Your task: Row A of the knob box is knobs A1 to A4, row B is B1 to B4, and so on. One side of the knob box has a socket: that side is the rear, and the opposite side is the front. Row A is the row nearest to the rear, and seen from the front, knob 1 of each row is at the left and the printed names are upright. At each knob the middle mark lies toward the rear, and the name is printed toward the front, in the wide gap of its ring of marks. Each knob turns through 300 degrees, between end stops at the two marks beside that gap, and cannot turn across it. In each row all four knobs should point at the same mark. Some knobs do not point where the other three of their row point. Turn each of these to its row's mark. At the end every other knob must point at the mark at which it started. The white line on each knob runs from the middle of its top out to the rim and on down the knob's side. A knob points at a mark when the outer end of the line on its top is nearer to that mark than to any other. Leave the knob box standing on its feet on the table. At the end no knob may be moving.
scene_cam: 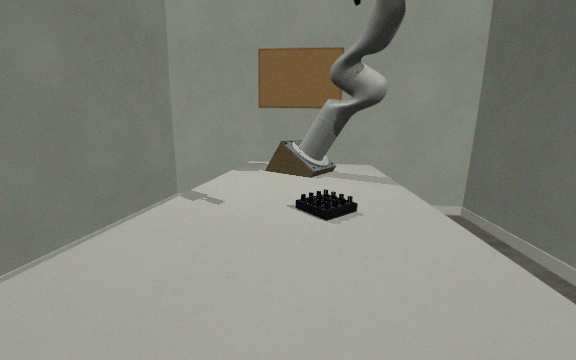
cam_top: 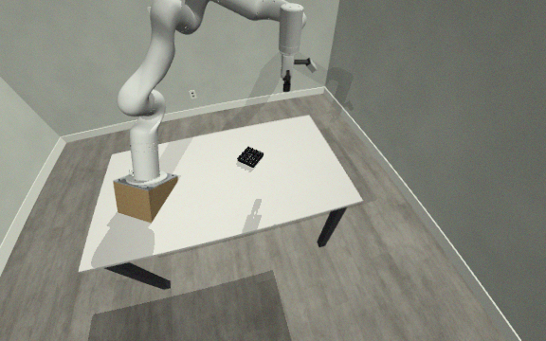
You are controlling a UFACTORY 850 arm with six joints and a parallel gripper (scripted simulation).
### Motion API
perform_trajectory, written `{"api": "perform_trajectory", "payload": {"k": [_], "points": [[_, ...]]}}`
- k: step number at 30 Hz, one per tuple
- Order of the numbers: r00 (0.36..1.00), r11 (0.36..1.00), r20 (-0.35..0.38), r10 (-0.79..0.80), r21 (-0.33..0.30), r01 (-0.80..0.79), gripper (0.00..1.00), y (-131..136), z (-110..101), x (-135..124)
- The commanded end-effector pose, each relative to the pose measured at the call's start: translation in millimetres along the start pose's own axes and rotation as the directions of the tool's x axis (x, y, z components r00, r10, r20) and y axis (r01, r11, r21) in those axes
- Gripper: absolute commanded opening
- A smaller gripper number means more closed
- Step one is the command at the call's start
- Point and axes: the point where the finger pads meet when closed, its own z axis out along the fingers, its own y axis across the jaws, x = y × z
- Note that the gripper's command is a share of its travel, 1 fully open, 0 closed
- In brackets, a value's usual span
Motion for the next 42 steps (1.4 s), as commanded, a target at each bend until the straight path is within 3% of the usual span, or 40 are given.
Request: {"api": "perform_trajectory", "payload": {"k": [1, 22, 31, 34, 36, 39, 42], "points": [[1.0, 1.0, -0.002, -0.001, 0.0, 0.001, 1.0, 0, -1, 0], [1.0, 1.0, -0.005, -0.019, 0.005, 0.019, 1.0, 0, 3, 0], [0.978, 0.977, -0.03, -0.207, 0.049, 0.209, 1.0, 17, 59, -8], [0.978, 0.977, -0.03, -0.207, 0.049, 0.209, 1.0, 17, 59, -8], [0.958, 0.957, -0.046, -0.283, 0.058, 0.285, 1.0, 25, 82, -14], [0.945, 0.944, -0.054, -0.322, 0.06, 0.325, 1.0, 30, 95, -18], [0.912, 0.912, -0.071, -0.403, 0.057, 0.407, 1.0, 41, 122, -29]]}}
